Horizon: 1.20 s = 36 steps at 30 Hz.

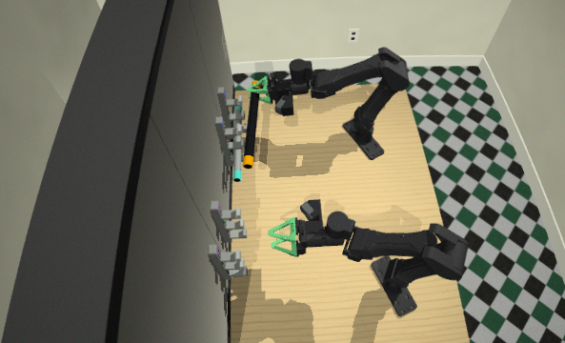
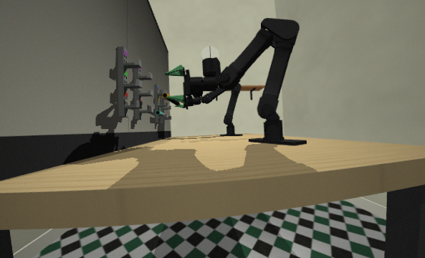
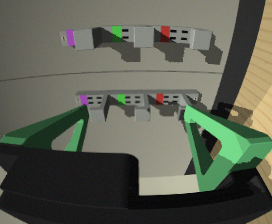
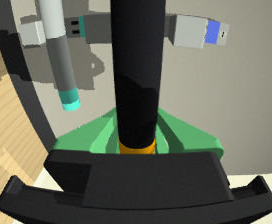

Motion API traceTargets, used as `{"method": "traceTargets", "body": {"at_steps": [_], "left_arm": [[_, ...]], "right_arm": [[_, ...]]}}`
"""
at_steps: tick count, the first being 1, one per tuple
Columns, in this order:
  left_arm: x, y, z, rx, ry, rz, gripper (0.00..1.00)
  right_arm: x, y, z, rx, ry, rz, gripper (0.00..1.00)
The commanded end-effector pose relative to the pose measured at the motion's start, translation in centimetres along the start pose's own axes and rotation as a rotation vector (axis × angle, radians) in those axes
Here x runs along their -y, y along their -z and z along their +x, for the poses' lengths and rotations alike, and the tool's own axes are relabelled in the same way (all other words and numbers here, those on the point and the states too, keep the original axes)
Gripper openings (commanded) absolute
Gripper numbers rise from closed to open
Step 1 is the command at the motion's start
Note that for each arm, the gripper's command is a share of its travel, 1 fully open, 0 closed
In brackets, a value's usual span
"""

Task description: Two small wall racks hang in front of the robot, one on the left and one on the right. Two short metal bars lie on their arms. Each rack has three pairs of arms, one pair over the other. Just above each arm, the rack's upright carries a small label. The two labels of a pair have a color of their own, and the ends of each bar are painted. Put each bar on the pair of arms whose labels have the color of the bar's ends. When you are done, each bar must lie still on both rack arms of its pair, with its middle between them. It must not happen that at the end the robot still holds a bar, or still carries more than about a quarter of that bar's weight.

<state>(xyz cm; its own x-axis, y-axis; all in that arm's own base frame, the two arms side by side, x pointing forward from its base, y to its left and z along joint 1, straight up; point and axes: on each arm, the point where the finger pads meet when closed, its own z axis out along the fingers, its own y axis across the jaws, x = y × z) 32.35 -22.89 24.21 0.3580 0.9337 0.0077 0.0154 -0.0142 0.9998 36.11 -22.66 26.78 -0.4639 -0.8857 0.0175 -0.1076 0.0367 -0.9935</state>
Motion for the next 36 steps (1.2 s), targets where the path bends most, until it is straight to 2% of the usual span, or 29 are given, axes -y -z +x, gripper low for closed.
{"method": "traceTargets", "body": {"at_steps": [1, 36], "left_arm": [[-0.63, 0.35, 0.41, -0.003, 0.009, -0.017, 1.00], [-0.63, 0.35, 0.41, -0.003, 0.009, -0.017, 1.00]], "right_arm": [[4.92, 0.68, 0.27, 0.000, -0.020, 0.115, 0.00], [5.40, 0.80, 0.59, -0.001, -0.020, 0.116, 0.00]]}}
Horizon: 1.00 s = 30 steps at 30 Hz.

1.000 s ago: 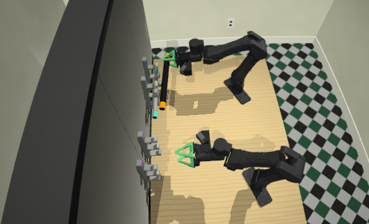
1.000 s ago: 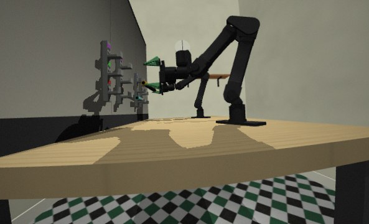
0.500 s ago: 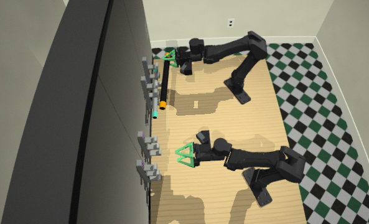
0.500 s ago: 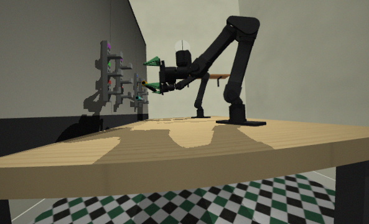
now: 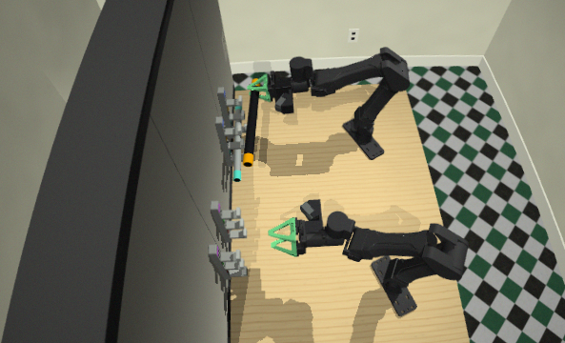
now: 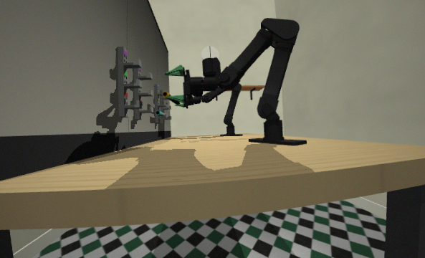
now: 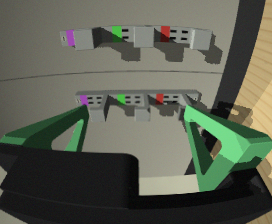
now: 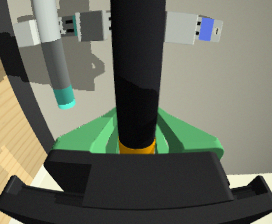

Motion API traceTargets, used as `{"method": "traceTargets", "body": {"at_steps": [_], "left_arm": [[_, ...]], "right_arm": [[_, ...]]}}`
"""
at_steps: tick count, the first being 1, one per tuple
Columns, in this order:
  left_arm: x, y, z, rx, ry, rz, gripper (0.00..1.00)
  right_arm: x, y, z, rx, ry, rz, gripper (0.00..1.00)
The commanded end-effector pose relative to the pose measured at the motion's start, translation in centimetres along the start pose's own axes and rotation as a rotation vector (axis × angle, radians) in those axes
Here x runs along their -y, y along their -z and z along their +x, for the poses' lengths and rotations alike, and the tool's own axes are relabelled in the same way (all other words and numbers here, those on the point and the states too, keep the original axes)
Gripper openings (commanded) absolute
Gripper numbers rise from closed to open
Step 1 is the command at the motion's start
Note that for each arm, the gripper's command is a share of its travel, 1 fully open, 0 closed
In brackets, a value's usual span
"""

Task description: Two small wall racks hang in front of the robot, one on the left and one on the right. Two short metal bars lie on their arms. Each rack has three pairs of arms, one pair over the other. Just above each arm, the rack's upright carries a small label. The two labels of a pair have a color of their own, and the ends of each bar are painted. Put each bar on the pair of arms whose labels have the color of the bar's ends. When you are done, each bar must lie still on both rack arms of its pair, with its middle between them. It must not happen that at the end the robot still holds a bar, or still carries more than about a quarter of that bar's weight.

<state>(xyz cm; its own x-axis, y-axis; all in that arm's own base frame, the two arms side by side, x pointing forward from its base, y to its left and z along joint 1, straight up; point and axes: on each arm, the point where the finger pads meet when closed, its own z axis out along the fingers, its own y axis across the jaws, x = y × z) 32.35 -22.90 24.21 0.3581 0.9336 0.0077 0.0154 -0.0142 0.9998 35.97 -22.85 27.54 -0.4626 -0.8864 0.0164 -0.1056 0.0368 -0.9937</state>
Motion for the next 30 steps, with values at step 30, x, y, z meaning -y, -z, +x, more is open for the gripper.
{"method": "traceTargets", "body": {"at_steps": [30], "left_arm": [[-0.63, 0.35, 0.41, -0.003, 0.009, -0.017, 1.00]], "right_arm": [[3.62, 0.76, 0.50, -0.002, -0.019, 0.114, 0.00]]}}
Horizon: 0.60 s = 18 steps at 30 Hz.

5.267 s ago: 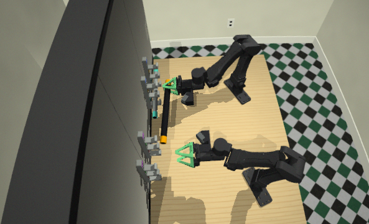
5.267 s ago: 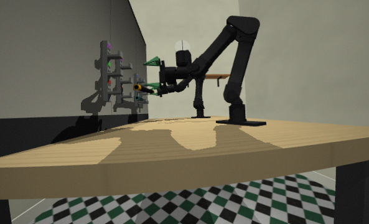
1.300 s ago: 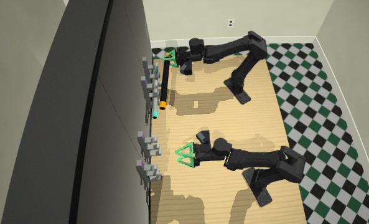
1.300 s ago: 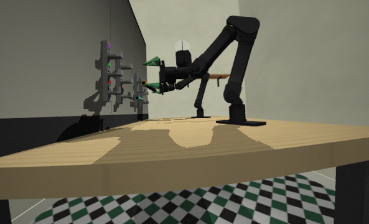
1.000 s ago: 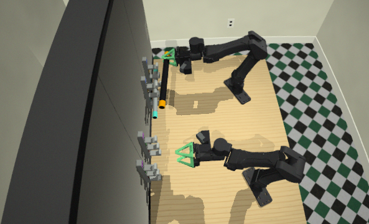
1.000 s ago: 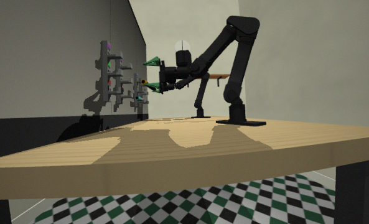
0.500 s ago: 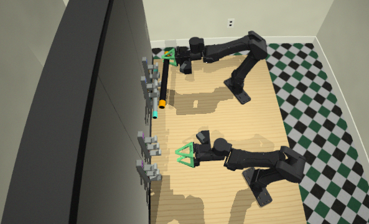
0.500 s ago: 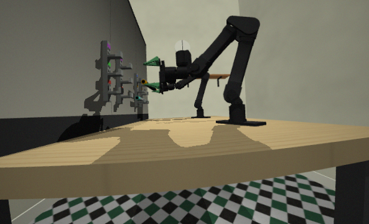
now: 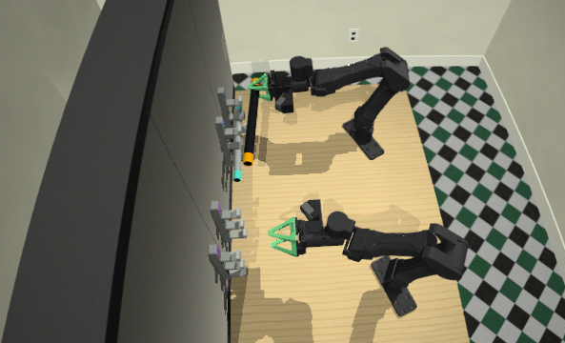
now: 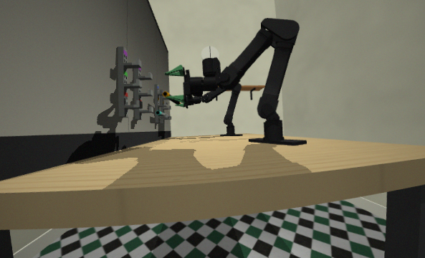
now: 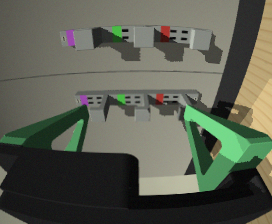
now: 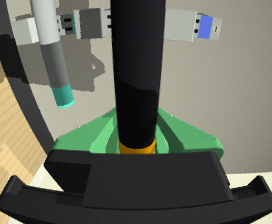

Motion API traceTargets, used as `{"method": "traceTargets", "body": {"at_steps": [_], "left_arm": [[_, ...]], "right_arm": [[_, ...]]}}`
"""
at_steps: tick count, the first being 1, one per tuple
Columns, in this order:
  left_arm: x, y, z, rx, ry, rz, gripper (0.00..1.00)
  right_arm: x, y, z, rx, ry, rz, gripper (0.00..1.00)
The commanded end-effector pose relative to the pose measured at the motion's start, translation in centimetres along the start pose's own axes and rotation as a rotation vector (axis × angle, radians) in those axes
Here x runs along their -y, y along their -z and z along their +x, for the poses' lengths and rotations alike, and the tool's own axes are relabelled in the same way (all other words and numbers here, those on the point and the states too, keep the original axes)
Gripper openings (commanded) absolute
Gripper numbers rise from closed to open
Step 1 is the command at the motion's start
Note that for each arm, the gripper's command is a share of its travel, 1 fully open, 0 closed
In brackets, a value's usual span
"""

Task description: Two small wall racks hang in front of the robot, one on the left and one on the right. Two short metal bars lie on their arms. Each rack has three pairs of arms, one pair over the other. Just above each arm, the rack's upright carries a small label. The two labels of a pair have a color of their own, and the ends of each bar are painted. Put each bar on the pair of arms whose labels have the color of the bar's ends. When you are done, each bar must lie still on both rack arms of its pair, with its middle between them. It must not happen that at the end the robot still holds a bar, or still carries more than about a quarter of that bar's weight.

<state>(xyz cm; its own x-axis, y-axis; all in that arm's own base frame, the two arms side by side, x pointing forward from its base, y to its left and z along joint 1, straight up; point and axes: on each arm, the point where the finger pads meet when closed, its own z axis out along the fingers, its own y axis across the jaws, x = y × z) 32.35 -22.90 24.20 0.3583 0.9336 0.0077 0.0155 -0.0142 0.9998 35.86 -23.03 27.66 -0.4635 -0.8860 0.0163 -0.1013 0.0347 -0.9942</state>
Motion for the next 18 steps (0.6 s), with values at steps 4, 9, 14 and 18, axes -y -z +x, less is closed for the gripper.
{"method": "traceTargets", "body": {"at_steps": [4, 9, 14, 18], "left_arm": [[-0.63, 0.35, 0.41, -0.003, 0.009, -0.017, 1.00], [-0.63, 0.35, 0.41, -0.003, 0.009, -0.017, 1.00], [-0.63, 0.35, 0.41, -0.003, 0.009, -0.017, 1.00], [-0.63, 0.35, 0.41, -0.003, 0.009, -0.017, 1.00]], "right_arm": [[3.43, 0.72, 0.28, -0.002, -0.019, 0.109, 0.00], [3.18, 0.73, 0.21, -0.002, -0.019, 0.109, 0.00], [2.92, 0.73, 0.14, -0.002, -0.019, 0.109, 0.00], [2.72, 0.74, 0.09, -0.002, -0.019, 0.109, 0.00]]}}
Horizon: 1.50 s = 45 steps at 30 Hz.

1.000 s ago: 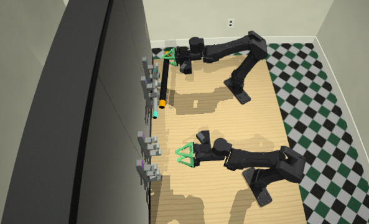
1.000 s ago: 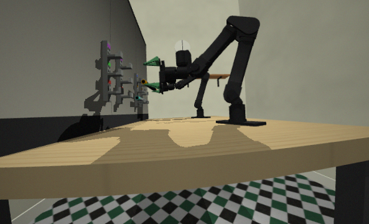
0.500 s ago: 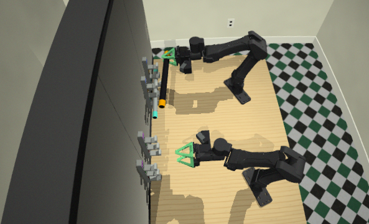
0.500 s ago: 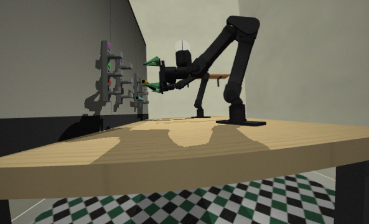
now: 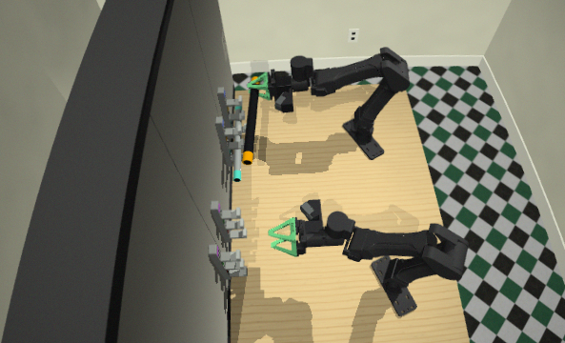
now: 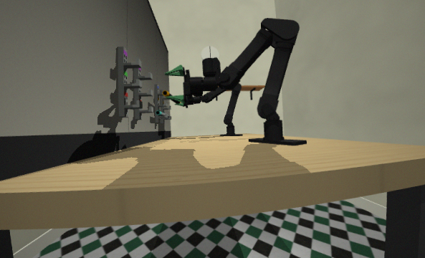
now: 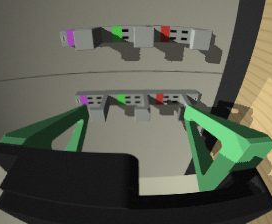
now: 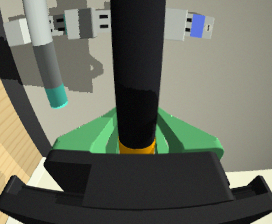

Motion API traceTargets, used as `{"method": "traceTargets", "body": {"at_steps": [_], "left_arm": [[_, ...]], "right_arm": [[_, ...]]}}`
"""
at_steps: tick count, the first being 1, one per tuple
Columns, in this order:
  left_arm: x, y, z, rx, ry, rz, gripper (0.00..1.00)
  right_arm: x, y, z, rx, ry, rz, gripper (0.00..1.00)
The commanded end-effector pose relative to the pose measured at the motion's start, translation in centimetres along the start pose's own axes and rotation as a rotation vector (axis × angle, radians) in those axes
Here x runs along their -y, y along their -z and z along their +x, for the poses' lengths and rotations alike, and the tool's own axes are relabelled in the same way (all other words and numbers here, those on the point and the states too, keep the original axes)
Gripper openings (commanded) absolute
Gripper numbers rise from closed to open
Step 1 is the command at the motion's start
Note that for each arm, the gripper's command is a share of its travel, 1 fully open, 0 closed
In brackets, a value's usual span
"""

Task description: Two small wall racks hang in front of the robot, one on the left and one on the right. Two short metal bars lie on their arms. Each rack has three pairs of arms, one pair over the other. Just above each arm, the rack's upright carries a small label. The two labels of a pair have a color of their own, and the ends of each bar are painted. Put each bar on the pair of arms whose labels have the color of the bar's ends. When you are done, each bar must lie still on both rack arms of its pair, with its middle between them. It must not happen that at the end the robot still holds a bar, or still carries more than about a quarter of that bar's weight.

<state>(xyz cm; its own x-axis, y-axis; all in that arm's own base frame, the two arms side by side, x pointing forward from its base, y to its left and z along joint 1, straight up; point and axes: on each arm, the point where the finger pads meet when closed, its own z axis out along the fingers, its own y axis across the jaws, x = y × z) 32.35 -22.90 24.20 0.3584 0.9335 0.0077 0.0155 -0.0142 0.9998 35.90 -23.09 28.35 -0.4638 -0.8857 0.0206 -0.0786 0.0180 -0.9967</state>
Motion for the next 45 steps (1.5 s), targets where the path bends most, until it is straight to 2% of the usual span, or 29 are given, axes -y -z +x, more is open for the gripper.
{"method": "traceTargets", "body": {"at_steps": [1, 45], "left_arm": [[-0.6, 0.3, 0.4, -0.003, 0.009, -0.017, 1.00], [-0.6, 0.3, 0.4, -0.003, 0.009, -0.017, 1.00]], "right_arm": [[2.0, 0.7, 0.1, -0.001, -0.023, 0.081, 0.00], [0.6, -3.0, -0.2, -0.001, -0.023, 0.081, 0.00]]}}
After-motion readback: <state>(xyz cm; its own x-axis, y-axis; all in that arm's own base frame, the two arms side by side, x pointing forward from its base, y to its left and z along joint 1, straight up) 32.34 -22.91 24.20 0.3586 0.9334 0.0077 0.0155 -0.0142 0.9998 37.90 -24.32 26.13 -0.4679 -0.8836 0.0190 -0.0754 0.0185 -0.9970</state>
